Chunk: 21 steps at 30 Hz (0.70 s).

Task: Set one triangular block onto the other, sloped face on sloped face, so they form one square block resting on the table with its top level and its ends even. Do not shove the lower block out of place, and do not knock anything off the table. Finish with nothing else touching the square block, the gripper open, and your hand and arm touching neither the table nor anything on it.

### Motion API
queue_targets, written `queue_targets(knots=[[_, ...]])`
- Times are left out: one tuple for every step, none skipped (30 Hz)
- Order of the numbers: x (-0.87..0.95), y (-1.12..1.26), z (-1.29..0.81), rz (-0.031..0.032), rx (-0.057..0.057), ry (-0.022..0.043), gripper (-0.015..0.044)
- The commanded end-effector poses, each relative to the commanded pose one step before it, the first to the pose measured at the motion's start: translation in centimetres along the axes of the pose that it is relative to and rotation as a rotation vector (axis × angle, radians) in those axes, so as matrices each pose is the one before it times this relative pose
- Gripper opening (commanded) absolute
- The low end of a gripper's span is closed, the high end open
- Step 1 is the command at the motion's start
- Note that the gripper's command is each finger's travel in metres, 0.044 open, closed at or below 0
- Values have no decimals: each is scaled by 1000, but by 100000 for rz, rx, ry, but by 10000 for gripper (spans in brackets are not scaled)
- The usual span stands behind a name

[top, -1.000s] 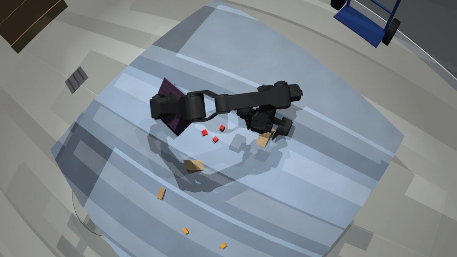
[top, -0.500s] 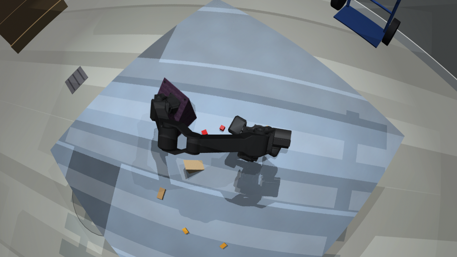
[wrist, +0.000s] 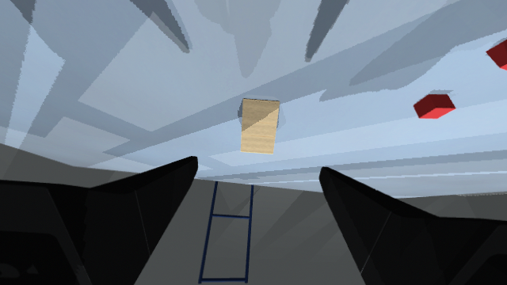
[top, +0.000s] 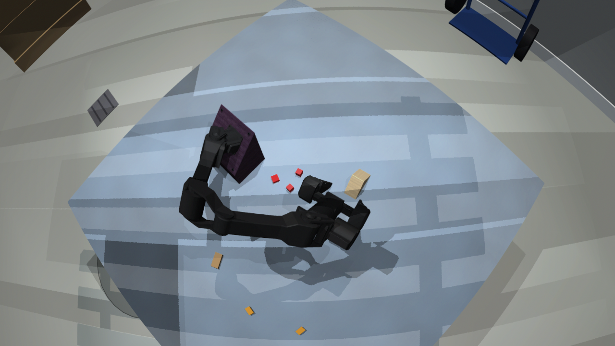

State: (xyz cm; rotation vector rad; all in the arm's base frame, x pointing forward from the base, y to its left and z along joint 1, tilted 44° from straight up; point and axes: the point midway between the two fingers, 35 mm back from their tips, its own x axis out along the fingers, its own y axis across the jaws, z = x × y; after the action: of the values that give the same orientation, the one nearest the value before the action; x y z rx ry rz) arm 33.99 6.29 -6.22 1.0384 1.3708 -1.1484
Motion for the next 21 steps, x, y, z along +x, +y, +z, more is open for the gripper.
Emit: queue_targets(knots=[[1201,154,9,610,-501,1042,440],[926,95,-5,2,0,2,440],[927,70,-6,0,0,2,440],[926,44,-6,-1,0,2,440],[925,18,-6,-3,0,2,440],[924,-7,-6,-5,0,2,440],[921,-32,-6,-7,0,2,440],[918,-57,-6,-9,0,2,440],[914,-81,-5,-11,0,2,440],[745,-85,-4,-10,0,2,440],[445,-59,-3,-7,0,1,440],[148,-21,-1,-2,0,0,440],[0,0,0,0,0,0,440],[0,0,0,0,0,0,440],[-6,-17,7,-1,0,-1,440],[-14,-38,15,-3,0,-1,440],[-14,-37,15,-3,0,-1,440],[-12,-33,13,-3,0,-1,440],[-5,-13,5,-1,0,0,440],[0,0,0,0,0,0,440],[0,0,0,0,0,0,440]])
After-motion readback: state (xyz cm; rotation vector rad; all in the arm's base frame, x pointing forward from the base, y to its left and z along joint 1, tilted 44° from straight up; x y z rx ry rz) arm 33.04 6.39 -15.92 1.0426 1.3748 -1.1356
